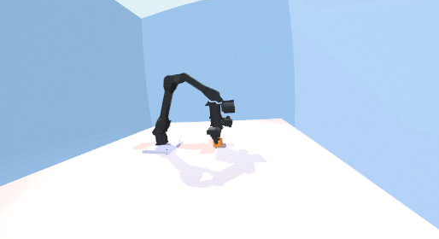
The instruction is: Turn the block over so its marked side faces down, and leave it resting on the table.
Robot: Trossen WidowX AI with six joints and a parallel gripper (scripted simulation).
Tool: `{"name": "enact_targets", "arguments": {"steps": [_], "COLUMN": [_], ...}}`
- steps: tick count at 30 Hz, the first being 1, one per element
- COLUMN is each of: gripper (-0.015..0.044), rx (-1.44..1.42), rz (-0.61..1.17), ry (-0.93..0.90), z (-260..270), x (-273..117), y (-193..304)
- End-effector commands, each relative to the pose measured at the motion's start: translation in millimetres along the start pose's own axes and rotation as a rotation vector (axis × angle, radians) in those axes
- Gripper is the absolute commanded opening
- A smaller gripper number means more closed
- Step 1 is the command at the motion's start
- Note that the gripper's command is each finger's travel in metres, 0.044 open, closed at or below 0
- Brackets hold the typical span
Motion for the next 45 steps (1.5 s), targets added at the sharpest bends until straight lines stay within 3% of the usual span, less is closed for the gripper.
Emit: {"name": "enact_targets", "arguments": {"steps": [1, 4, 11, 45], "gripper": [0.0064, 0.0000, 0.0000, 0.0000], "rx": [0.001, 0.001, 0.001, 0.001], "rz": [0.001, 0.001, -0.022, -0.538], "ry": [0.004, 0.004, 0.000, -0.101], "z": [0, 0, 0, -11], "x": [-8, -25, -28, -7], "y": [0, 0, 2, 57]}}
Point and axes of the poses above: the point midway between the two fingers, 35 mm back from their tips, its own x axis out along the fingers, its own z axis across the jaws, y = z × x, the point moved 10 cm from there along -x, back along the fingers, and after that the axes turned 11 degrees about x, right-handed, at the moved point
